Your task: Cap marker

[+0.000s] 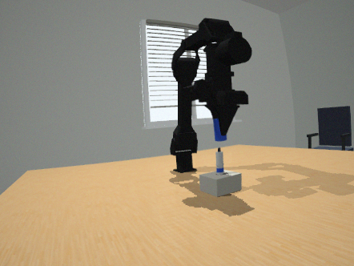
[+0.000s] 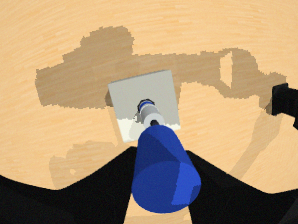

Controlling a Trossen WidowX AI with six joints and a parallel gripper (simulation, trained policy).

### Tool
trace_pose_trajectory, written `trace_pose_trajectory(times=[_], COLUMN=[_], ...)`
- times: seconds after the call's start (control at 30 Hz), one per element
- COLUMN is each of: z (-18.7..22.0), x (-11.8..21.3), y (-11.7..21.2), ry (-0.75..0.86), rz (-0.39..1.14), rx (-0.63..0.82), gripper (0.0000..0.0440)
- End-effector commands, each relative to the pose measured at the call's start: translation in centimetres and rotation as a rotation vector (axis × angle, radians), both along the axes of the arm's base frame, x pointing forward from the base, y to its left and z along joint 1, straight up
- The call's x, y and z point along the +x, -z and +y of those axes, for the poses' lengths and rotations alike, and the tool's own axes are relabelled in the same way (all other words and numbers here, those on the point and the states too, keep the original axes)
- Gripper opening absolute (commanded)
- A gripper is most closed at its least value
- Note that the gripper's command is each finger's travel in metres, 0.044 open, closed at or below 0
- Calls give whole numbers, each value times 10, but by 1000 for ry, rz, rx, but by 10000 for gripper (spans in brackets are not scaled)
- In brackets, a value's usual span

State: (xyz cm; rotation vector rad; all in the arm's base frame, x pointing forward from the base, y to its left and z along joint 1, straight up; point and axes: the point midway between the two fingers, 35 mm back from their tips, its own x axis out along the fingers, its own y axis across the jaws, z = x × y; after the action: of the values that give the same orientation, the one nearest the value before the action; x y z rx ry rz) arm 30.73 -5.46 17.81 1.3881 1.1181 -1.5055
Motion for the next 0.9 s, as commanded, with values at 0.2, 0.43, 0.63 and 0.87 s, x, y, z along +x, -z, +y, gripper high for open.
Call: trace_pose_trajectory(times=[0.2,0.43,0.63,0.87], z=[-2,-2,-2,-2], x=[-3,-4,-6,-9], y=[14,27,41,52], ry=[2,-2,-15,-25], rz=[10,23,40,55], rx=[17,24,39,48], gripper=[0,0,0,0])
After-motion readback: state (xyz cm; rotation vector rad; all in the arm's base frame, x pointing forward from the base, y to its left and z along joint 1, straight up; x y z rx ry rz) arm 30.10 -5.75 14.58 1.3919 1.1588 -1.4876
